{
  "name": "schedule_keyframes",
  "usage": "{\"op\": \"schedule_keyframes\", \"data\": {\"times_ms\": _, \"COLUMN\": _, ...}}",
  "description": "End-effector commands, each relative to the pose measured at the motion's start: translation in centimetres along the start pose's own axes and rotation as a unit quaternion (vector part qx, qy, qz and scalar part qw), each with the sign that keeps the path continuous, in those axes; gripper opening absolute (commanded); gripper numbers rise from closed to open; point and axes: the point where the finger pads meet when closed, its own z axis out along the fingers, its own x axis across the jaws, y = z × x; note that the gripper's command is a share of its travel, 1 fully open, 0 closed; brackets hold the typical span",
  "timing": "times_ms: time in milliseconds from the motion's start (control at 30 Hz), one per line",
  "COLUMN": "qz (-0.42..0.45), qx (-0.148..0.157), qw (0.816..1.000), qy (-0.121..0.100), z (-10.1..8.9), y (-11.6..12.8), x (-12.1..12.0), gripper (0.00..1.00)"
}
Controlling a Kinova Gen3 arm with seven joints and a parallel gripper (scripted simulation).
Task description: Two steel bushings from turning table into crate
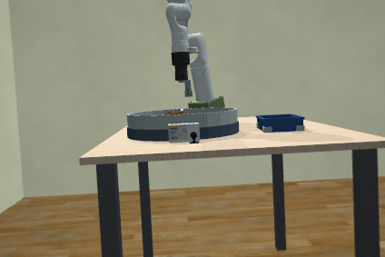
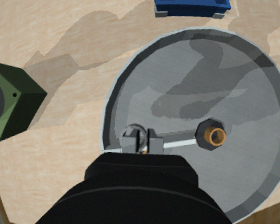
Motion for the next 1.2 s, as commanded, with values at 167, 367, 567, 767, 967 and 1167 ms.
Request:
{"op": "schedule_keyframes", "data": {"times_ms": 167, "qz": -0.016, "qx": 0.001, "qw": 1.000, "qy": 0.002, "z": 0.0, "y": -3.2, "x": 0.6, "gripper": 0.00}}
{"op": "schedule_keyframes", "data": {"times_ms": 367, "qz": -0.016, "qx": 0.001, "qw": 1.000, "qy": 0.002, "z": 0.0, "y": -3.2, "x": 0.6, "gripper": 0.00}}
{"op": "schedule_keyframes", "data": {"times_ms": 567, "qz": -0.015, "qx": 0.001, "qw": 1.000, "qy": 0.003, "z": 0.0, "y": -8.9, "x": 1.7, "gripper": 0.00}}
{"op": "schedule_keyframes", "data": {"times_ms": 767, "qz": -0.015, "qx": 0.001, "qw": 1.000, "qy": 0.003, "z": 0.0, "y": -8.9, "x": 1.7, "gripper": 0.00}}
{"op": "schedule_keyframes", "data": {"times_ms": 967, "qz": -0.014, "qx": 0.001, "qw": 1.000, "qy": 0.003, "z": -0.1, "y": -10.0, "x": 2.0, "gripper": 0.00}}
{"op": "schedule_keyframes", "data": {"times_ms": 1167, "qz": -0.014, "qx": 0.001, "qw": 1.000, "qy": 0.003, "z": -0.1, "y": -14.6, "x": 2.9, "gripper": 0.00}}
